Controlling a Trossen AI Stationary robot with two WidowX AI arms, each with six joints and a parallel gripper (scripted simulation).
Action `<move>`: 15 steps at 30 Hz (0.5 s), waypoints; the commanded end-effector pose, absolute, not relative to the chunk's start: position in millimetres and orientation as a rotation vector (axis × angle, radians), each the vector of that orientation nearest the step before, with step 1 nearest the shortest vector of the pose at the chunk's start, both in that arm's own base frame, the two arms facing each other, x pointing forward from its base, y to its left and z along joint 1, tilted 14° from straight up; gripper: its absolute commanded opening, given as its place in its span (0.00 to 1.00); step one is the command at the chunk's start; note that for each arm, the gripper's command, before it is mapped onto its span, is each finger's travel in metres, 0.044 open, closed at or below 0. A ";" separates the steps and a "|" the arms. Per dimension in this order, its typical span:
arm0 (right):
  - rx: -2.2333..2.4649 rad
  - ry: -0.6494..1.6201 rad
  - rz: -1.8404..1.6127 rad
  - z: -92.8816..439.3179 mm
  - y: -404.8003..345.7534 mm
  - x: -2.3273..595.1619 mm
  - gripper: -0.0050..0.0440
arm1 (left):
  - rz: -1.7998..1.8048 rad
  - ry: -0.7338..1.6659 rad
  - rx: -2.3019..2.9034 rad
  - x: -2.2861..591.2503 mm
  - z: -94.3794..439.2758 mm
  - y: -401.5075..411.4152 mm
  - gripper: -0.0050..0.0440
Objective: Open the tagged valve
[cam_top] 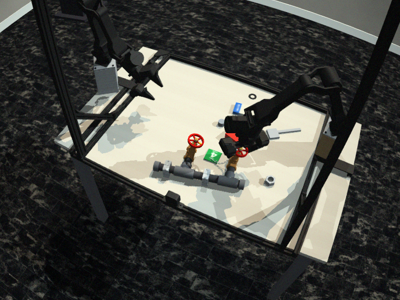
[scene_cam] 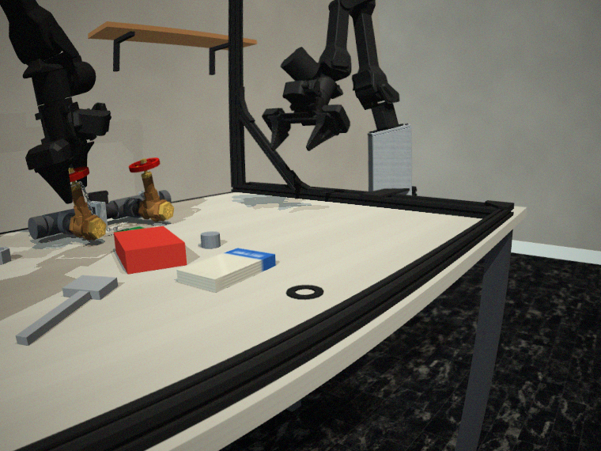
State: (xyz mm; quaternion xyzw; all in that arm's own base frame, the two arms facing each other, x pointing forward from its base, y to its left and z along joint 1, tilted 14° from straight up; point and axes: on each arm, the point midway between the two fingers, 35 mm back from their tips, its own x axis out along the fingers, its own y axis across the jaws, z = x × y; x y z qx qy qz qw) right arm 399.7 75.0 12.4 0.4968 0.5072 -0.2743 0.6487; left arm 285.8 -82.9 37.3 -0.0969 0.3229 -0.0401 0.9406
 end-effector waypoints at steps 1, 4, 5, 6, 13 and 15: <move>1.177 1.143 -0.658 12.4 75.0 399.6 0.92 | -0.082 0.659 -0.198 285.8 37.3 -82.9 0.92; 1.177 1.143 -0.658 12.4 75.0 399.6 0.92 | -0.082 0.659 -0.198 285.8 37.3 -82.9 0.92; 1.159 1.146 -0.645 11.8 75.1 399.8 0.87 | -0.082 0.659 -0.198 285.8 37.3 -82.9 0.92; 1.159 1.146 -0.645 11.8 75.1 399.8 0.82 | -0.082 0.659 -0.198 285.8 37.3 -82.9 0.92; 1.159 1.146 -0.645 11.8 75.1 399.8 0.53 | -0.082 0.659 -0.198 285.8 37.3 -82.9 0.92; 1.159 1.146 -0.645 11.8 75.1 399.8 0.53 | -0.082 0.659 -0.198 285.8 37.3 -82.9 0.92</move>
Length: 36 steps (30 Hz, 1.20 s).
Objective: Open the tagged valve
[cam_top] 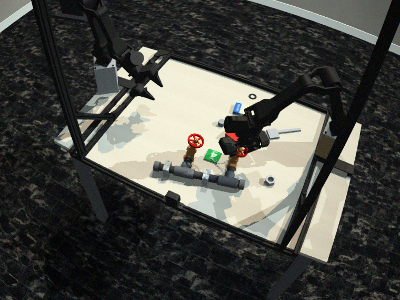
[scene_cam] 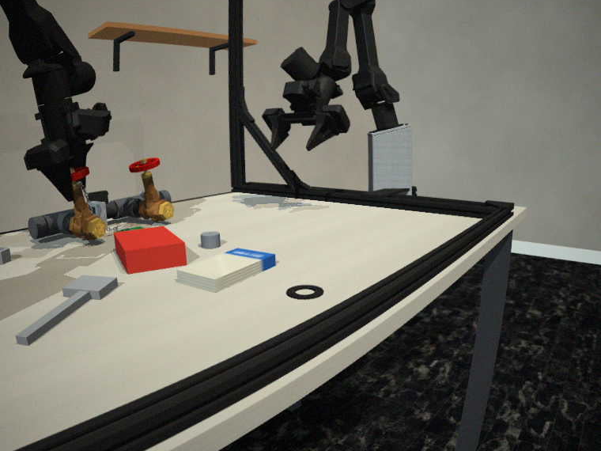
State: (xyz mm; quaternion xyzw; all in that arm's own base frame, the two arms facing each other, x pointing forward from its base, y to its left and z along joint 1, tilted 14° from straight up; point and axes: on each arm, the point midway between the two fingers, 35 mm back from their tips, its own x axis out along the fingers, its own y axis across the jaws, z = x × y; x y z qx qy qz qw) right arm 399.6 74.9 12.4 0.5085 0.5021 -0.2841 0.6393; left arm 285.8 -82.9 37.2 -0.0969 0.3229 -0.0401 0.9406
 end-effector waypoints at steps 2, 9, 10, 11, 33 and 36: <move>1.159 1.146 -0.645 11.8 75.1 399.8 0.43 | -0.082 0.659 -0.198 285.8 37.3 -82.9 0.92; 1.043 1.171 -0.560 12.4 75.0 399.6 0.18 | -0.082 0.659 -0.198 285.8 37.2 -82.9 0.92; 0.961 1.187 -0.499 12.4 75.0 399.7 0.13 | -0.082 0.659 -0.198 285.8 37.2 -82.9 0.92; 0.906 1.196 -0.458 12.4 75.0 399.7 0.10 | -0.082 0.659 -0.198 285.8 37.2 -82.9 0.92; -0.043 1.207 0.223 12.4 75.0 399.7 0.10 | -0.082 0.659 -0.198 285.8 37.2 -82.9 0.92; -0.178 1.188 0.316 12.4 75.1 399.7 0.10 | -0.082 0.659 -0.198 285.8 37.2 -82.9 0.92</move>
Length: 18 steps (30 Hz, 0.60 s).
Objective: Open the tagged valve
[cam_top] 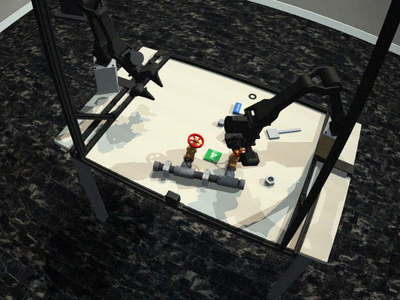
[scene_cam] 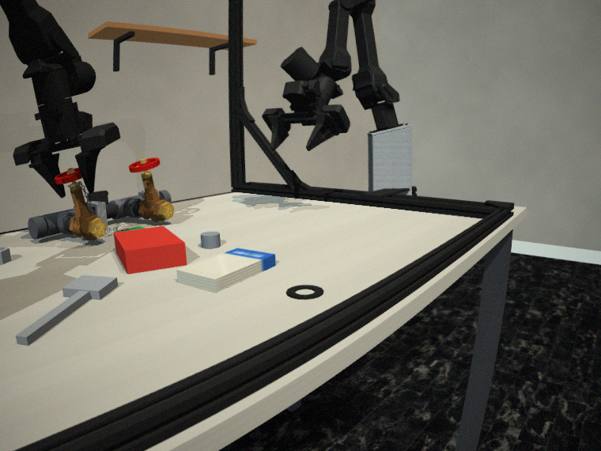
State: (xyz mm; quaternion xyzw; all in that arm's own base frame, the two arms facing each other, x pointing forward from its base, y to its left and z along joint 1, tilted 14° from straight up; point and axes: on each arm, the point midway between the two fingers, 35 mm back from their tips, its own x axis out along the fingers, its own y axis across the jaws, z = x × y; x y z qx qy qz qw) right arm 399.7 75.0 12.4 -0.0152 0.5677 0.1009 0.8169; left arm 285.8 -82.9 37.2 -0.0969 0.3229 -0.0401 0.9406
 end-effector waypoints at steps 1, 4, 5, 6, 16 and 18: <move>-0.223 1.180 0.347 12.4 75.1 399.7 0.10 | -0.082 0.659 -0.198 285.8 37.2 -82.9 0.92; -0.268 1.172 0.378 12.4 75.1 399.7 0.10 | -0.082 0.659 -0.198 285.8 37.2 -82.9 0.92; -0.309 1.164 0.406 12.4 75.1 399.7 0.10 | -0.082 0.659 -0.198 285.8 37.2 -82.9 0.92; -0.320 1.162 0.414 12.4 75.1 399.7 0.10 | -0.082 0.659 -0.198 285.8 37.2 -82.9 0.92; -0.284 1.171 0.389 12.4 75.1 399.7 0.44 | -0.082 0.659 -0.198 285.8 37.2 -82.9 0.92; -0.284 1.171 0.389 12.4 75.1 399.7 0.54 | -0.082 0.659 -0.198 285.8 37.2 -82.9 0.92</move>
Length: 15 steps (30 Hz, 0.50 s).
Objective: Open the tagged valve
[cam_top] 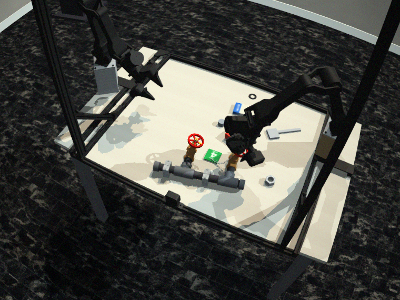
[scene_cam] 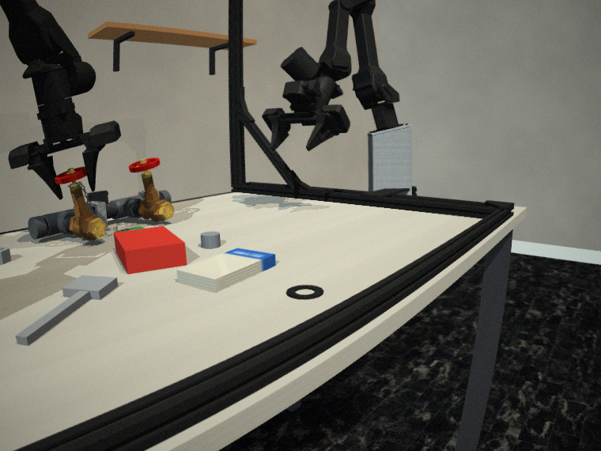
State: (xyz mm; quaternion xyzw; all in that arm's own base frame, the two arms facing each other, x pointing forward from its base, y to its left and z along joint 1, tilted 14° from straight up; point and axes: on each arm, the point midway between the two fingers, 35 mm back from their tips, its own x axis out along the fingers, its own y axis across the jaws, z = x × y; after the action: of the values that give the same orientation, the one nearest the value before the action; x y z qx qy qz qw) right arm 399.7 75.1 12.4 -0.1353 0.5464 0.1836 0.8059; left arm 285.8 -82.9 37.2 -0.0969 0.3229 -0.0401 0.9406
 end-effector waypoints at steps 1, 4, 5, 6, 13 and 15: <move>-0.284 1.171 0.389 12.4 75.1 399.7 0.59 | -0.082 0.659 -0.198 285.8 37.2 -82.9 0.92; -0.284 1.171 0.389 12.4 75.1 399.7 0.64 | -0.082 0.659 -0.198 285.8 37.2 -82.9 0.92; -0.284 1.171 0.389 12.4 75.1 399.7 0.69 | -0.082 0.659 -0.198 285.8 37.2 -82.9 0.92; -0.284 1.171 0.389 12.4 75.1 399.7 0.74 | -0.082 0.659 -0.198 285.8 37.2 -82.9 0.92; -0.284 1.171 0.389 12.4 75.1 399.7 0.92 | -0.082 0.659 -0.198 285.8 37.2 -82.9 0.92; -0.228 1.181 0.351 12.4 75.1 399.7 0.92 | -0.082 0.659 -0.198 285.8 37.2 -82.9 0.92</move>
State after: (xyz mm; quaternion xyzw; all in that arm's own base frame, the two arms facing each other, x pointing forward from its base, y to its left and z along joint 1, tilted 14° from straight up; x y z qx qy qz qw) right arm 399.7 75.1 12.4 -0.1286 0.5479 0.1792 0.8069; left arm 285.8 -82.9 37.2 -0.0969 0.3229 -0.0401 0.9406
